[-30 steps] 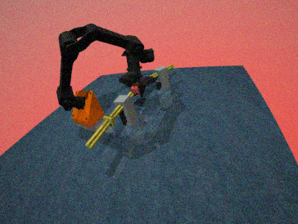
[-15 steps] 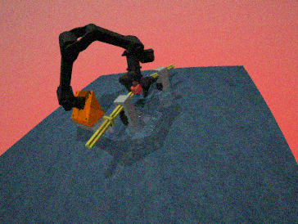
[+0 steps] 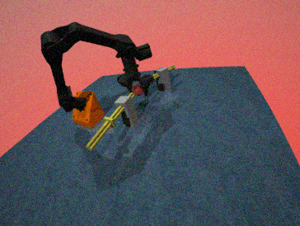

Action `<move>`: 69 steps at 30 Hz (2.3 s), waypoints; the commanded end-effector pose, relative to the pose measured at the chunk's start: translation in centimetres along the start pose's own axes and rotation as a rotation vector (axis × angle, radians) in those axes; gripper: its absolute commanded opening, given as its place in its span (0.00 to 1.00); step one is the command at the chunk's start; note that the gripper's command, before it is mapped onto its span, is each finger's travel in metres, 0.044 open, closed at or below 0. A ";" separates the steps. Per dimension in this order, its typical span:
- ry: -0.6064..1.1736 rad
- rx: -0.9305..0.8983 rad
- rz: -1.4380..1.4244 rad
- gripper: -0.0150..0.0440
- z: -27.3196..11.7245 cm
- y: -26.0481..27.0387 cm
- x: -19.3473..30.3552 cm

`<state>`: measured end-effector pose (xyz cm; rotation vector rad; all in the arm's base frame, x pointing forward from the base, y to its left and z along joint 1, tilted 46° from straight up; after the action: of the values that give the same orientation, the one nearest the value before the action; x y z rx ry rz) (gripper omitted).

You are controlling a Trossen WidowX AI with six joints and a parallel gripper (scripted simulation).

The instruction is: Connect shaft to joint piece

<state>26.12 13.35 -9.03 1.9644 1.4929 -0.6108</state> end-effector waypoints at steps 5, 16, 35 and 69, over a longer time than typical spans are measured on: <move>0.219 0.006 -0.019 1.00 -1.3 0.0 -0.9; 0.232 -0.002 -0.035 1.00 -1.7 0.1 -0.9; 0.151 -0.039 -0.673 1.00 -6.6 0.6 0.6; -0.012 -0.005 -1.766 1.00 -15.8 -0.5 0.8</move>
<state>26.06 24.73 1.53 0.1655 2.8602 -1.1554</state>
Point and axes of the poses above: the point midway between the two fingers, 35 mm back from their tips, its own z axis out along the fingers, its own y axis across the jaws, x = y × z, the point moved 3 cm from there along -z, back along the fingers, and after that the axes turned 5 degrees about z, right-handed, at the moved point
